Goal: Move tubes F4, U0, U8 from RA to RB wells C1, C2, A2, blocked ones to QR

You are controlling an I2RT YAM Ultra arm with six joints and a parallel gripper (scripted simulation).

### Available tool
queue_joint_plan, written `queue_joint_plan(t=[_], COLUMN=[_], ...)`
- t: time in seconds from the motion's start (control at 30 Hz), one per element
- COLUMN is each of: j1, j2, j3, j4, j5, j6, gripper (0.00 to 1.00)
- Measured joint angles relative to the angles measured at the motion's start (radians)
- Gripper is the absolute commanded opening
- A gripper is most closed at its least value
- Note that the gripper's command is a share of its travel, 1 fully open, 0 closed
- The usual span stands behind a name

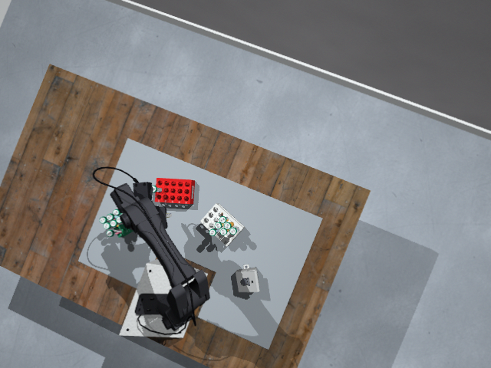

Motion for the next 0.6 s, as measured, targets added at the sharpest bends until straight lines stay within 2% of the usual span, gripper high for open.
queue_joint_plan(t=[0.33,0.6], j1=[0.000,0.000], j2=[0.000,0.000], j3=[0.000,0.000], j4=[0.000,0.000], j5=[0.000,0.000], j6=[-0.188,-0.412], gripper=[0.00,0.00])
